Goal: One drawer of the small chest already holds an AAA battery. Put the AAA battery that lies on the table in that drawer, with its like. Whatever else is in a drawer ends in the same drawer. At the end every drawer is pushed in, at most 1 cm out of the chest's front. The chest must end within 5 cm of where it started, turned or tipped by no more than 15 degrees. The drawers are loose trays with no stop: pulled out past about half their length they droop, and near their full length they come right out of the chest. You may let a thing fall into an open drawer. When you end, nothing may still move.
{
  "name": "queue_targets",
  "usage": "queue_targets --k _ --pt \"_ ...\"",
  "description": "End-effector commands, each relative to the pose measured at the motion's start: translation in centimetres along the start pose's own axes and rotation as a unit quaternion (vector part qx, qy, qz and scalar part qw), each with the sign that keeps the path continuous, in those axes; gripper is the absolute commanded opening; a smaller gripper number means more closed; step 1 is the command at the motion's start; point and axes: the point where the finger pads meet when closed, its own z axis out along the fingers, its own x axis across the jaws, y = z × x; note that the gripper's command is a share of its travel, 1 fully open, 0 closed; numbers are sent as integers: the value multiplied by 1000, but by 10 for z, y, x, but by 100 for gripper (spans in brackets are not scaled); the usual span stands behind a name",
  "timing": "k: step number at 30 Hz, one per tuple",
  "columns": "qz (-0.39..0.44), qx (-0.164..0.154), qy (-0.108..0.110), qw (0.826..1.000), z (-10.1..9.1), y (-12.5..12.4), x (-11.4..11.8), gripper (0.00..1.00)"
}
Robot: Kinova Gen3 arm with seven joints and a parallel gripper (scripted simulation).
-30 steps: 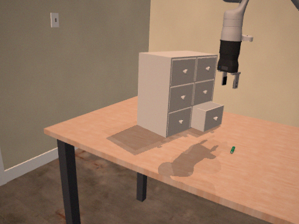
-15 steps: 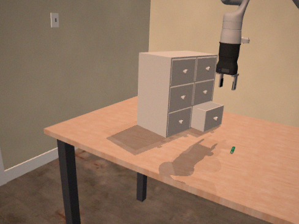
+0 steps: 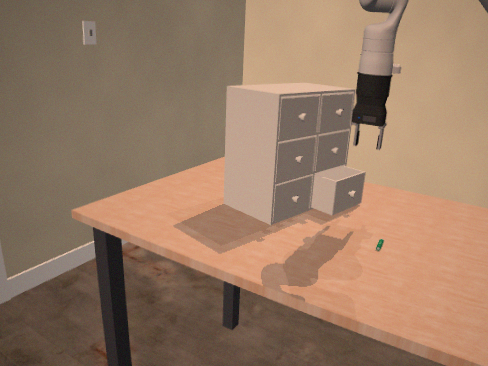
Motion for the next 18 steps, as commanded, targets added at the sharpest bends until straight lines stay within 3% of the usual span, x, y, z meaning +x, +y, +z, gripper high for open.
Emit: queue_targets --k 1,18 --pt "-17 0 -2 1000 0 -2 -1 100" --pt "-147 1 -6 989 10 -4 -9 100"
